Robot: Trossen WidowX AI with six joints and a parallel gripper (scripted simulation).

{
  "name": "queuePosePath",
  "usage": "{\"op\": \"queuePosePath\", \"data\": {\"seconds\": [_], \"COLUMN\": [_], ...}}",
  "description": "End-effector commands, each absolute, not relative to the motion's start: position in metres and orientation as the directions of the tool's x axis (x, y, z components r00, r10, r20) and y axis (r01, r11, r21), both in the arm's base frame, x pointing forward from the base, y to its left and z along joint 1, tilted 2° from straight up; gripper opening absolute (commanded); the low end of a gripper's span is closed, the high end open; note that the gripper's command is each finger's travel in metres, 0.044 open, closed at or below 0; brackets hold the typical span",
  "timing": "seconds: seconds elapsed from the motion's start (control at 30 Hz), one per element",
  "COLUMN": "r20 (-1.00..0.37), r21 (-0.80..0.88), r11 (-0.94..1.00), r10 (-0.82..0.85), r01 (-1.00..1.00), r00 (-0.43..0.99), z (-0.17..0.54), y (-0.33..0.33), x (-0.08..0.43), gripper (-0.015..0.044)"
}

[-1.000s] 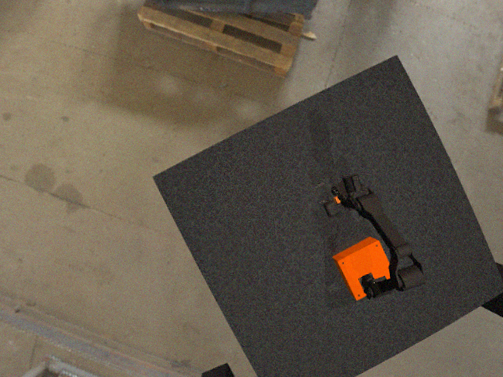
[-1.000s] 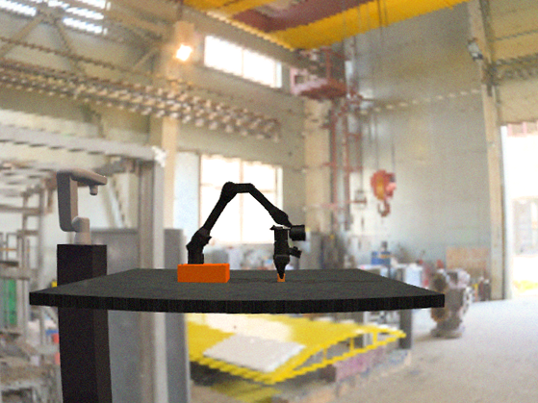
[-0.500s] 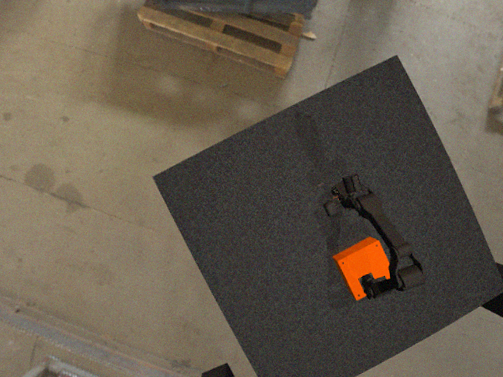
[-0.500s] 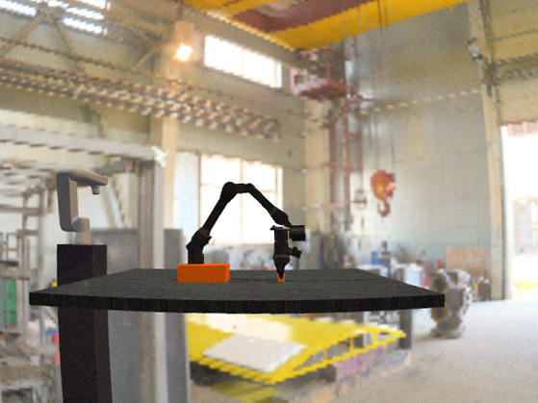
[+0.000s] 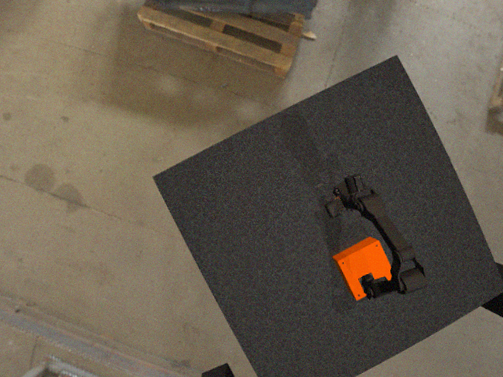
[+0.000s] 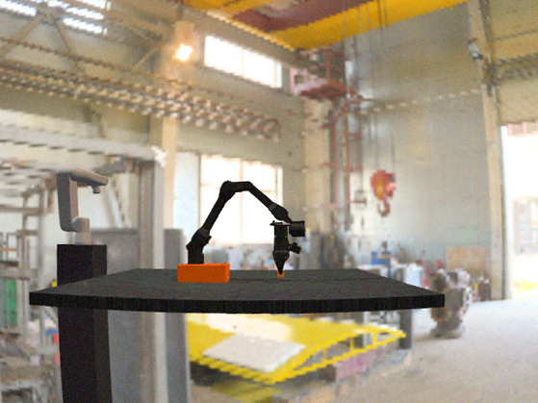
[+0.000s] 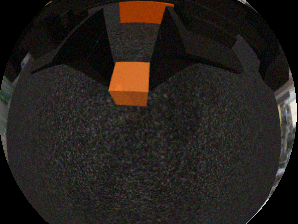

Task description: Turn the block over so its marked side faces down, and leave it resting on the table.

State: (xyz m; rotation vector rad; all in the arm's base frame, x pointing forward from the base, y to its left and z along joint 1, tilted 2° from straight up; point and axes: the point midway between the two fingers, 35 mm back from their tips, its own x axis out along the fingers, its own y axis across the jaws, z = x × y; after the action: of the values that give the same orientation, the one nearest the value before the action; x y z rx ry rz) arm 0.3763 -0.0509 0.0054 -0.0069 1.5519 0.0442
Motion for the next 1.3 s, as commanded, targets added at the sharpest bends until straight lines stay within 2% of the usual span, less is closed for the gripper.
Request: {"op": "queuePosePath", "data": {"seconds": [0.0, 0.57, 1.13, 1.27], "r20": [-0.999, -0.965, -0.867, -0.855], "r21": [0.019, 0.024, 0.020, 0.019], "r11": [0.999, 0.999, 0.999, 0.999], "r10": [0.020, 0.029, 0.031, 0.031], "r01": [-0.028, -0.022, -0.027, -0.028], "r00": [0.027, 0.260, 0.498, 0.517], "z": [0.016, 0.006, 0.005, 0.006], "y": [-0.052, -0.053, -0.052, -0.052], "x": [0.378, 0.381, 0.374, 0.373], "gripper": [0.0000, 0.0000, 0.0000, 0.0000]}}
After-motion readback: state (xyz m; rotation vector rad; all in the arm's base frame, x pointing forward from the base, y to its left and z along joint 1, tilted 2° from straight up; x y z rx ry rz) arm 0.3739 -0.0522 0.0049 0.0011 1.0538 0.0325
